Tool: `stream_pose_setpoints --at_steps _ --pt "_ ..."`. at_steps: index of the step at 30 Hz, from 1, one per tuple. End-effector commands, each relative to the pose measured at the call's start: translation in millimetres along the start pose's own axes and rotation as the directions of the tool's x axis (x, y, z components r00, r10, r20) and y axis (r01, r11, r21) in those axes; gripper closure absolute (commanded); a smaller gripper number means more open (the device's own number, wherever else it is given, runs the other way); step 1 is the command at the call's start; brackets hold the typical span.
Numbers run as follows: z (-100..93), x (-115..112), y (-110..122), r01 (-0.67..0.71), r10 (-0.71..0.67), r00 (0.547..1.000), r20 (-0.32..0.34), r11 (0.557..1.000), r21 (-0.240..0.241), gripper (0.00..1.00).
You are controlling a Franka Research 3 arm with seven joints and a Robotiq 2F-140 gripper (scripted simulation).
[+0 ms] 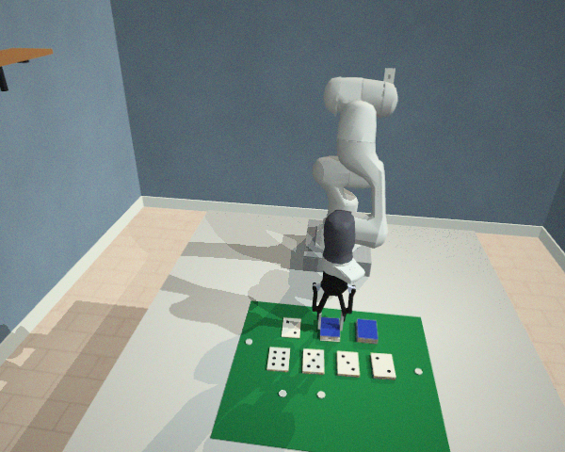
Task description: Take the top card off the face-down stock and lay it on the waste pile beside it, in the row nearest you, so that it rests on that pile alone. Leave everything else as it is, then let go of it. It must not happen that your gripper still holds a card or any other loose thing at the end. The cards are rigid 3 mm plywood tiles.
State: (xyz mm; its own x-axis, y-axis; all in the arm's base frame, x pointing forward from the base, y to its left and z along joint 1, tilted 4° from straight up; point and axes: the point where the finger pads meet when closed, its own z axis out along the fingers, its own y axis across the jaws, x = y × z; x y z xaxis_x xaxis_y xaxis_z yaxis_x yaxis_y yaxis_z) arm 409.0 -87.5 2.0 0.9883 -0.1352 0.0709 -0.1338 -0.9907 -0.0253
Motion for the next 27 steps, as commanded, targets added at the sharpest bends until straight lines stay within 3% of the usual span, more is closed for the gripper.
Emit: stream_pose_setpoints --at_steps 1,27 --pt "0.3 1.1 0.0 0.001 -0.001 1.000 -0.002 1.000 0.000 0.57" --pt "5.8 1.1 0.0 0.001 -0.001 1.000 -0.002 1.000 0.000 0.57"
